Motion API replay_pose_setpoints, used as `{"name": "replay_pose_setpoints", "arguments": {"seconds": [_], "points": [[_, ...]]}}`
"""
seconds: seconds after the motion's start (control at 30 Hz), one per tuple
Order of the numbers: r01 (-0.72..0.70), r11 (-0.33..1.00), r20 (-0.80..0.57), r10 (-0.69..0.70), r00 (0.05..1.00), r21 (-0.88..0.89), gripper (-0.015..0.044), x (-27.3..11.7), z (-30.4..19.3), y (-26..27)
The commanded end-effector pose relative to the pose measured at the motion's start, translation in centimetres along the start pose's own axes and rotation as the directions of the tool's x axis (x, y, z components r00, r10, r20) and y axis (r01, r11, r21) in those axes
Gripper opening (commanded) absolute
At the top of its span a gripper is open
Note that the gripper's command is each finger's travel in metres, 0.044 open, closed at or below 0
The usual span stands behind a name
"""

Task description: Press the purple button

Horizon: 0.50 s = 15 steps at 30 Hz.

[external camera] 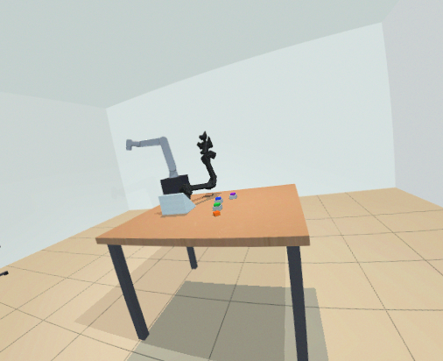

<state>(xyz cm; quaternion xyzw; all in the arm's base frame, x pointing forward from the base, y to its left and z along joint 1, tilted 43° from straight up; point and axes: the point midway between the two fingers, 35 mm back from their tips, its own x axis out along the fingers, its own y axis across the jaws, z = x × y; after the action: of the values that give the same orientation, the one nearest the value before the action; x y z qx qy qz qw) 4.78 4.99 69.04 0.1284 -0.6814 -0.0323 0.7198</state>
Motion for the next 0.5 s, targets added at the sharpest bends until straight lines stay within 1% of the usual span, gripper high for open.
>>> {"name": "replay_pose_setpoints", "arguments": {"seconds": [0.0, 0.03, 0.13, 0.27, 0.37, 0.47], "points": [[0.012, 1.000, 0.003, -0.012, 1.000, 0.000, 0.0400, 0.1, 0.2, -0.4], [0.048, 0.999, 0.010, -0.048, 0.999, 0.001, 0.0400, 0.3, 1.0, -1.5], [0.245, 0.969, 0.011, -0.245, 0.969, 0.008, 0.0400, 1.0, 3.6, -7.8], [0.378, 0.926, -0.021, -0.378, 0.926, 0.007, 0.0400, 0.9, 4.4, -12.4], [0.507, 0.862, -0.083, -0.506, 0.859, -0.004, 0.0400, 0.2, 4.1, -17.3], [0.622, 0.782, -0.174, -0.617, 0.767, -0.033, 0.0400, -1.0, 2.9, -22.2]]}}
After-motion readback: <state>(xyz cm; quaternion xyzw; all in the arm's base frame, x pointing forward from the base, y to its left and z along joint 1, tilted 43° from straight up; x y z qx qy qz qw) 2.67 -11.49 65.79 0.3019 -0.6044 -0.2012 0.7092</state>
